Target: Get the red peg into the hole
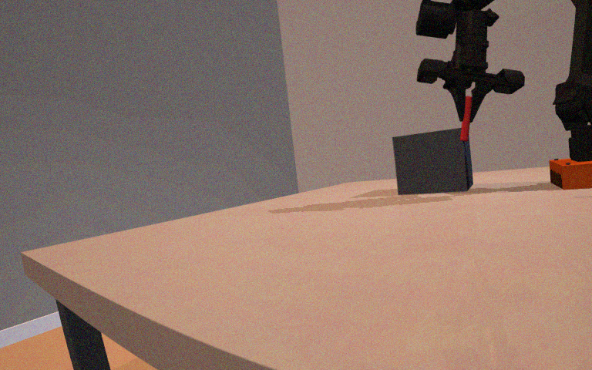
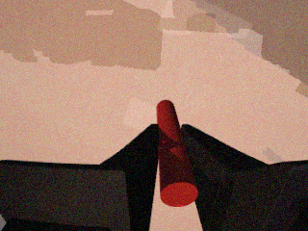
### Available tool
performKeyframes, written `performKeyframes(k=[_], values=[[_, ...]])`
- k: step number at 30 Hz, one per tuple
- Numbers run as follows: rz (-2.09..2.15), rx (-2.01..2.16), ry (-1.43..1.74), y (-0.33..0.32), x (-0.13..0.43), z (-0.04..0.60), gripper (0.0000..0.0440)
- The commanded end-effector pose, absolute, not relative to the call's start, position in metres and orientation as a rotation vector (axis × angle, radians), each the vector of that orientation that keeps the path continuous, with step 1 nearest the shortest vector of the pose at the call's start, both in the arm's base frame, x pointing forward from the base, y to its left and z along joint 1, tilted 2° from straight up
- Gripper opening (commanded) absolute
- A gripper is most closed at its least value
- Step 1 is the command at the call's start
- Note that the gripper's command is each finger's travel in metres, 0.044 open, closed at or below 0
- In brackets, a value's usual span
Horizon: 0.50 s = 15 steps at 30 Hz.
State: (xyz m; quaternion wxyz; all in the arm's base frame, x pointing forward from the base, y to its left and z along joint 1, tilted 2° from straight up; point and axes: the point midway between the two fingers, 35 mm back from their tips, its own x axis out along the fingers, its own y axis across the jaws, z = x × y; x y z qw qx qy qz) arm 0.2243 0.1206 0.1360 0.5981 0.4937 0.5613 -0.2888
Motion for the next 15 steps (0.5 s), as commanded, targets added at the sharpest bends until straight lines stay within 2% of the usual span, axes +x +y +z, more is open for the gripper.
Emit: performKeyframes(k=[1,15], values=[[-0.656,1.153,1.266,0.113,0.23,0.15,0.0],[-0.72,1.154,1.134,0.061,0.251,0.184,0.0]])
